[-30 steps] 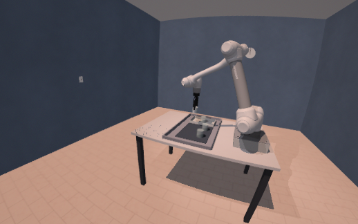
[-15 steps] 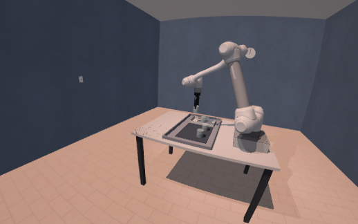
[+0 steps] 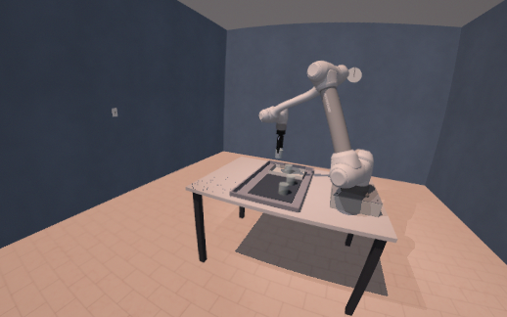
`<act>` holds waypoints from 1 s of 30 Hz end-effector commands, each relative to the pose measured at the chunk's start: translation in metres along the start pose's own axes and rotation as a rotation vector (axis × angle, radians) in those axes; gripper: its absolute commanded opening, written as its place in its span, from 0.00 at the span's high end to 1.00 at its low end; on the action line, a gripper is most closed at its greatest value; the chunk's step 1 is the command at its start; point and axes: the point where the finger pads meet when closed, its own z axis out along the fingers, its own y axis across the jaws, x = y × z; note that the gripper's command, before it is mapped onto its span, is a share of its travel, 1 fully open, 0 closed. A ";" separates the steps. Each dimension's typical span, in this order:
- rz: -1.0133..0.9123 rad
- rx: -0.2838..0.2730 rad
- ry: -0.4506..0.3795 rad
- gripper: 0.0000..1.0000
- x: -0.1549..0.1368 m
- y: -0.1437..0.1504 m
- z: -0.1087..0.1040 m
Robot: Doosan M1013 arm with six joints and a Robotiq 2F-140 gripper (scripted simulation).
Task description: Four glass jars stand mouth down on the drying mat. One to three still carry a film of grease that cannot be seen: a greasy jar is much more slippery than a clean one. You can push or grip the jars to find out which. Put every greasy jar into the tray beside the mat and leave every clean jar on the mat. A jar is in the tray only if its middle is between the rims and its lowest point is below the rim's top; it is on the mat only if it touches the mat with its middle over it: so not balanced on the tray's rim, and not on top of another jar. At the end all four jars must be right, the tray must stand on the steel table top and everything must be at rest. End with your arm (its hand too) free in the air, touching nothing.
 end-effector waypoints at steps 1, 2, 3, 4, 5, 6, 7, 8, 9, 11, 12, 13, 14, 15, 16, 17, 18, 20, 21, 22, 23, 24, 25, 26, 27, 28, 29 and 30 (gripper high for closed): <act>0.000 0.000 0.000 1.00 0.000 -0.008 0.000; 0.000 0.000 0.000 1.00 0.000 -0.008 0.000; 0.000 0.000 0.000 1.00 0.000 -0.008 0.000; 0.000 0.000 0.000 1.00 0.000 -0.008 0.000; 0.000 0.000 0.000 1.00 0.000 -0.008 0.000; 0.000 0.000 0.000 1.00 0.000 -0.008 0.002; 0.000 0.000 0.000 1.00 0.000 -0.008 0.005; 0.000 0.000 0.000 1.00 0.000 -0.008 0.008; 0.000 0.000 0.000 1.00 0.000 -0.008 0.010; 0.000 0.000 0.000 1.00 0.000 -0.008 0.015; 0.000 0.000 0.000 1.00 0.000 -0.008 0.018; 0.000 0.000 0.000 1.00 0.000 -0.008 0.021; 0.000 0.000 0.000 1.00 0.000 -0.008 0.021; 0.000 0.000 0.000 1.00 0.000 -0.008 0.021; 0.000 0.000 0.000 1.00 0.000 -0.008 0.023; 0.000 0.000 0.000 1.00 0.000 -0.008 0.026; 0.000 0.000 0.000 1.00 0.000 -0.008 0.029; 0.000 0.000 0.000 1.00 0.000 -0.008 0.034; 0.000 0.000 0.000 1.00 0.000 -0.008 0.036; 0.000 0.000 0.000 1.00 0.000 -0.008 0.039; 0.000 0.000 0.000 1.00 0.000 -0.008 0.042; 0.000 0.000 0.000 1.00 0.000 -0.008 0.044; 0.000 0.000 0.000 1.00 0.000 -0.008 0.047; 0.000 0.000 0.000 1.00 0.000 -0.008 0.049; 0.000 0.000 0.000 1.00 0.000 -0.008 0.052; 0.000 0.000 0.000 1.00 0.000 -0.008 0.055; 0.000 0.000 0.000 1.00 0.000 -0.008 0.057; 0.000 0.000 0.000 1.00 0.000 -0.008 0.060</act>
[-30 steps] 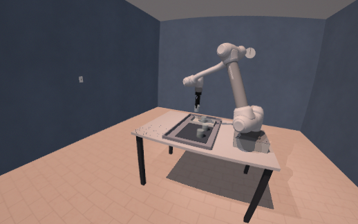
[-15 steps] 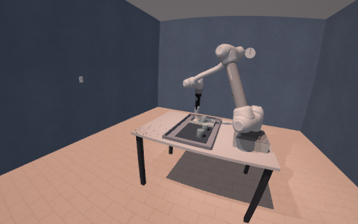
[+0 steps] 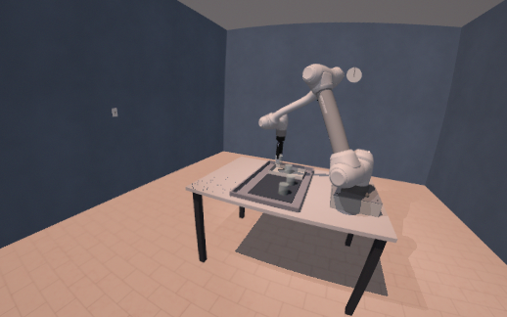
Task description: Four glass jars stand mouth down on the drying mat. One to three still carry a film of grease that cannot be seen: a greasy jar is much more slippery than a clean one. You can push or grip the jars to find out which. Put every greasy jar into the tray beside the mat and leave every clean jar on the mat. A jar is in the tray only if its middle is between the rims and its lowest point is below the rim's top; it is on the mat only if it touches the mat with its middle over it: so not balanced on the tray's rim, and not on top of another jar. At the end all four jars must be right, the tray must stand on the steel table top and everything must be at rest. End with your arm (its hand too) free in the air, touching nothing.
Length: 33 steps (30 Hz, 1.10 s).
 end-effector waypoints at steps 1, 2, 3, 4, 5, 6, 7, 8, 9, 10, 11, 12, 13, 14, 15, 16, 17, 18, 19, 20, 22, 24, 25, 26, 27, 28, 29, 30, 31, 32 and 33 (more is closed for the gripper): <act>0.000 0.000 0.000 1.00 0.000 0.000 0.004; 0.000 0.000 0.000 1.00 0.000 0.000 0.004; 0.000 0.000 0.000 1.00 0.000 0.000 0.007; 0.000 0.000 0.000 1.00 0.000 0.000 0.009; 0.000 0.000 0.000 1.00 0.000 0.000 0.012; 0.000 0.000 0.000 1.00 0.000 0.000 0.014; 0.000 0.000 0.000 1.00 0.000 0.000 0.017; 0.000 0.000 0.000 1.00 0.000 0.000 0.020; 0.000 0.000 0.000 1.00 0.000 0.000 0.022; 0.000 0.000 0.000 1.00 0.000 0.000 0.025; 0.000 0.000 0.000 1.00 0.000 0.000 0.027; 0.000 0.000 0.000 1.00 0.000 0.000 0.030; 0.000 0.000 0.000 1.00 0.000 0.000 0.033; 0.000 0.000 0.000 1.00 0.000 0.000 0.035; 0.000 0.000 0.000 1.00 0.000 0.000 0.038; 0.000 0.000 0.000 1.00 0.000 0.000 0.040; 0.000 0.000 0.000 1.00 0.000 0.000 0.043; 0.000 0.000 0.000 1.00 0.000 0.000 0.043; 0.000 0.000 0.000 1.00 0.000 0.000 0.043; 0.000 0.000 0.000 1.00 0.000 0.000 0.046; 0.000 0.000 0.000 1.00 0.000 0.000 0.046; 0.000 0.000 0.000 1.00 0.000 0.000 0.047; 0.000 0.000 0.000 1.00 0.000 0.000 0.048; 0.000 0.000 0.000 1.00 0.000 0.000 0.050; 0.000 0.000 0.000 1.00 0.000 0.000 0.051; 0.000 0.000 0.000 1.00 0.000 0.000 0.052; 0.000 0.000 0.000 1.00 0.000 0.000 0.054; 0.000 0.000 0.000 1.00 0.000 0.000 0.055; 0.000 0.000 0.000 1.00 0.000 0.000 0.056; 0.000 0.000 0.000 1.00 0.000 0.000 0.057; 0.000 0.000 0.000 1.00 0.000 0.000 0.059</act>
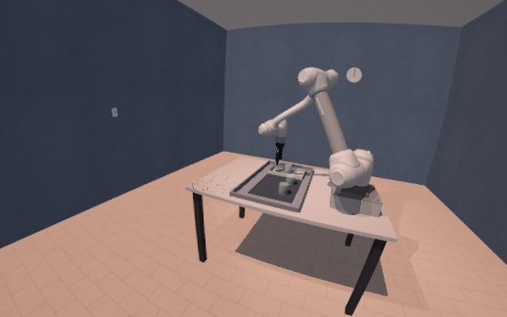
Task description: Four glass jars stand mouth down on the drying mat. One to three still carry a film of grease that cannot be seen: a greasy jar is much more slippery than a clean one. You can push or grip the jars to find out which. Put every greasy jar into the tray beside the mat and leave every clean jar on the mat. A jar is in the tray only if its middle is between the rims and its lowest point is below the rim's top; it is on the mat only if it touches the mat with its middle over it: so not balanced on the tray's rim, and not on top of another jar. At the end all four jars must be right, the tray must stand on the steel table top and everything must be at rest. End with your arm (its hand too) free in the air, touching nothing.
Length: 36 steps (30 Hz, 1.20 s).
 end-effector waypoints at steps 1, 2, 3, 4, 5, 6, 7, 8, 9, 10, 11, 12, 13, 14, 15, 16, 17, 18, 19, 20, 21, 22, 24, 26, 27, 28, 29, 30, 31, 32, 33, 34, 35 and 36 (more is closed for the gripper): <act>0.000 0.000 0.000 1.00 0.000 0.000 0.003; 0.000 0.000 0.000 1.00 0.000 0.000 0.003; 0.000 0.000 0.000 1.00 0.000 0.000 0.003; 0.000 0.000 0.000 1.00 0.000 0.000 0.004; 0.000 0.000 0.000 1.00 0.000 0.000 0.006; 0.000 0.000 0.000 1.00 0.000 0.000 0.007; 0.000 0.000 0.000 1.00 0.000 0.000 0.008; 0.000 0.000 0.000 1.00 0.000 0.000 0.010; 0.000 0.000 0.000 1.00 0.000 0.000 0.011; 0.000 0.000 0.000 1.00 0.000 0.000 0.012; 0.000 0.000 0.000 1.00 0.000 0.000 0.014; 0.000 0.000 0.000 1.00 0.000 0.000 0.014; 0.000 0.000 0.000 1.00 0.000 0.000 0.014; 0.000 0.000 0.000 1.00 0.000 0.000 0.014; 0.000 0.000 0.000 0.00 0.000 0.000 0.014; 0.000 0.000 0.000 0.00 0.000 0.000 0.014; 0.000 0.000 0.000 0.00 0.000 0.000 0.014; 0.000 0.000 0.000 0.00 0.000 0.000 0.014; 0.000 0.000 0.000 0.00 0.000 0.000 0.014; 0.000 0.000 0.000 0.00 0.000 0.000 0.014; 0.000 0.000 0.000 0.00 0.000 0.000 0.014; 0.000 0.000 0.000 0.00 0.000 0.000 0.014; 0.000 0.000 0.000 0.00 0.000 0.000 0.014; 0.000 0.000 0.000 0.00 0.000 0.000 0.014; 0.000 0.000 0.000 0.00 0.000 0.000 0.014; 0.000 0.000 0.000 0.00 0.000 0.000 0.014; 0.000 0.000 0.000 0.00 0.000 0.000 0.014; 0.000 0.000 0.000 0.00 0.000 0.000 0.014; 0.000 0.000 0.000 0.00 0.000 0.000 0.014; 0.000 0.000 0.000 0.00 0.000 0.000 0.014; 0.000 0.000 0.000 0.00 0.000 0.000 0.014; 0.000 0.000 0.000 0.00 0.000 0.000 0.014; 0.000 0.000 0.000 0.00 0.000 0.000 0.010; 0.000 0.000 0.000 0.00 0.000 0.000 0.010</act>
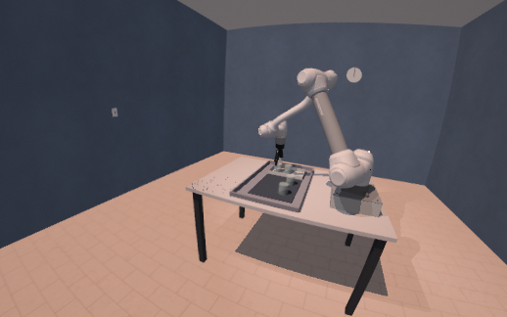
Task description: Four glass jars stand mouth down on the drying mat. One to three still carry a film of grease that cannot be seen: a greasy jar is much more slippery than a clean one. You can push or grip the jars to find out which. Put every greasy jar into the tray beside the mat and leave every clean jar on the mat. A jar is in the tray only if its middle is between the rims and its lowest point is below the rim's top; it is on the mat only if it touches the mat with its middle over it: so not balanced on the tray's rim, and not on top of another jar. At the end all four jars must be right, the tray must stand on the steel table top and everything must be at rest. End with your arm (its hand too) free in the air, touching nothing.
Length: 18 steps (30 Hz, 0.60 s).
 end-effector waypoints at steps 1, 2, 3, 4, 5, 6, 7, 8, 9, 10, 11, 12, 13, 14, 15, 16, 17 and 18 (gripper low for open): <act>0.000 0.000 0.000 0.00 0.000 0.000 -0.002; 0.000 0.000 0.000 0.00 0.000 0.000 -0.006; 0.000 0.000 0.000 0.00 0.000 0.000 -0.010; 0.000 0.000 0.000 0.00 0.000 0.000 -0.014; 0.000 0.000 0.000 0.00 0.000 0.000 -0.018; 0.000 0.000 0.000 0.00 0.000 0.000 -0.022; 0.000 0.000 0.000 0.00 0.000 0.000 -0.026; 0.000 0.000 0.000 0.00 0.000 0.000 -0.029; 0.000 0.000 0.000 0.00 0.000 0.000 -0.033; 0.000 0.000 0.000 0.00 0.000 0.000 -0.037; 0.000 0.000 0.000 0.00 0.000 0.000 -0.041; 0.000 0.000 0.000 0.00 0.000 0.000 -0.045; 0.000 0.000 0.000 0.00 0.000 0.000 -0.049; 0.000 0.000 0.000 0.00 0.000 0.000 -0.053; 0.000 0.000 0.000 0.00 0.000 0.000 -0.057; 0.000 0.000 0.000 0.00 0.000 0.000 -0.061; 0.000 0.000 0.000 0.00 0.000 0.000 -0.061; 0.000 0.000 0.000 0.00 0.000 0.000 -0.061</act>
